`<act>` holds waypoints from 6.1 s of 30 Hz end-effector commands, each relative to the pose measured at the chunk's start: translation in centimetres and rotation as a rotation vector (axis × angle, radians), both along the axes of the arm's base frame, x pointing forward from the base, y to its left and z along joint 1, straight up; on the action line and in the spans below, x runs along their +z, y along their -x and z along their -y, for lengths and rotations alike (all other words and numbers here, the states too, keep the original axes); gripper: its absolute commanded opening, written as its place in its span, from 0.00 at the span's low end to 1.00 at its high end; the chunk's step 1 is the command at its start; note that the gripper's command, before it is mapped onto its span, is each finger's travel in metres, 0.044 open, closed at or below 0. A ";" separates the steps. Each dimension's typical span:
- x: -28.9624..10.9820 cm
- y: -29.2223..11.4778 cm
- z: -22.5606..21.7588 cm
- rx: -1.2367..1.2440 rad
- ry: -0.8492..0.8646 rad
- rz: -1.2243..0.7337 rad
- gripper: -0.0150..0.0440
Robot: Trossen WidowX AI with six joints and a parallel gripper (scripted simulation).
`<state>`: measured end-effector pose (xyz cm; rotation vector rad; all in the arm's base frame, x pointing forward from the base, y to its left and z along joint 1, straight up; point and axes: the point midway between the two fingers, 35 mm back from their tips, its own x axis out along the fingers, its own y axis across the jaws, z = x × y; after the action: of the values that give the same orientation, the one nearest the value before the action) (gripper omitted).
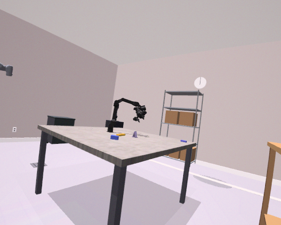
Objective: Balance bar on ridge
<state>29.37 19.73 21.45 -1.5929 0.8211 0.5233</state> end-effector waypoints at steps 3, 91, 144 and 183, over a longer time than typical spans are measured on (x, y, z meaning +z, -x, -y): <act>-0.9 -0.7 2.3 -0.153 -0.084 -0.019 0.79; -14.3 4.5 27.6 -2.650 -1.075 0.199 0.79; -15.3 4.2 27.8 -2.646 -1.071 0.199 0.25; -5.4 4.6 27.6 -2.650 -1.075 0.199 0.25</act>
<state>24.85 -7.92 15.37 1.0164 1.3023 -1.0107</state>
